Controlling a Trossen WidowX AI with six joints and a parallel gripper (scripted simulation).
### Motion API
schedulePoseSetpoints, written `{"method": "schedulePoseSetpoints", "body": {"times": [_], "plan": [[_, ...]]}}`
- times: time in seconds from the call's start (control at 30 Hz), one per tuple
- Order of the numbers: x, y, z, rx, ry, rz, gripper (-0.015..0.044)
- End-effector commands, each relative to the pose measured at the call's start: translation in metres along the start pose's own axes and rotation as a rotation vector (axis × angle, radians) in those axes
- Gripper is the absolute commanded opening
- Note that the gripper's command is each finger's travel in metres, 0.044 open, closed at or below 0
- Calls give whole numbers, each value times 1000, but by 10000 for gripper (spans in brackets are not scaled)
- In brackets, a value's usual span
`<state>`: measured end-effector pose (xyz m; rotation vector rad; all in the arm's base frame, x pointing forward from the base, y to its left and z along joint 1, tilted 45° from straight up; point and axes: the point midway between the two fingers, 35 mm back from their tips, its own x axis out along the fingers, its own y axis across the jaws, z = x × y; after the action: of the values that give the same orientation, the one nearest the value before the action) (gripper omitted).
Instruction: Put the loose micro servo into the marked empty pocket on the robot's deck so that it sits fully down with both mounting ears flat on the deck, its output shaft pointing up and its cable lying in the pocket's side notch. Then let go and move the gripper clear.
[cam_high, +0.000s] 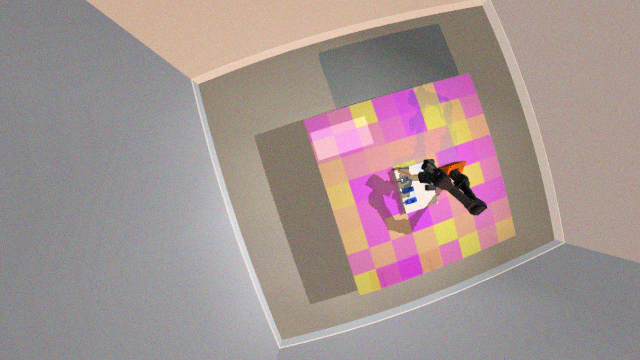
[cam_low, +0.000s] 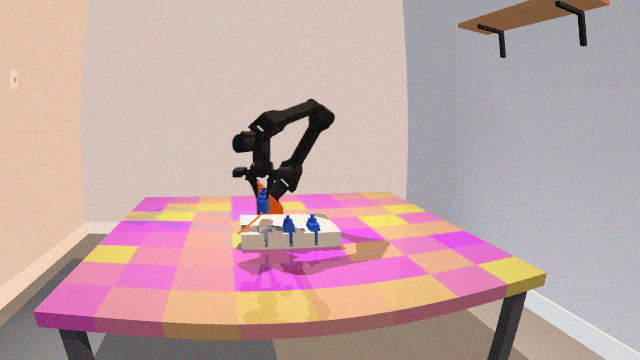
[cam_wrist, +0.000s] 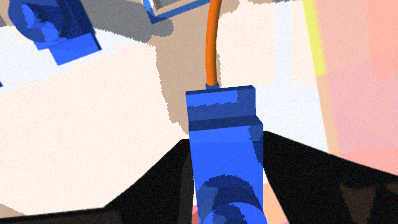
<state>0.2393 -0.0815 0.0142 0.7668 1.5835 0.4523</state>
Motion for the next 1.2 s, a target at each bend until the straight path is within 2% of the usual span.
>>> {"method": "schedulePoseSetpoints", "body": {"times": [0.0,0.1,0.4,1.17], "plan": [[-1,-1,1,-132,-3,-6,0],[-1,-1,1,-212,-3,-6,0],[-2,0,7,-218,-3,-6,0],[-2,22,90,-222,-7,-6,0]]}}
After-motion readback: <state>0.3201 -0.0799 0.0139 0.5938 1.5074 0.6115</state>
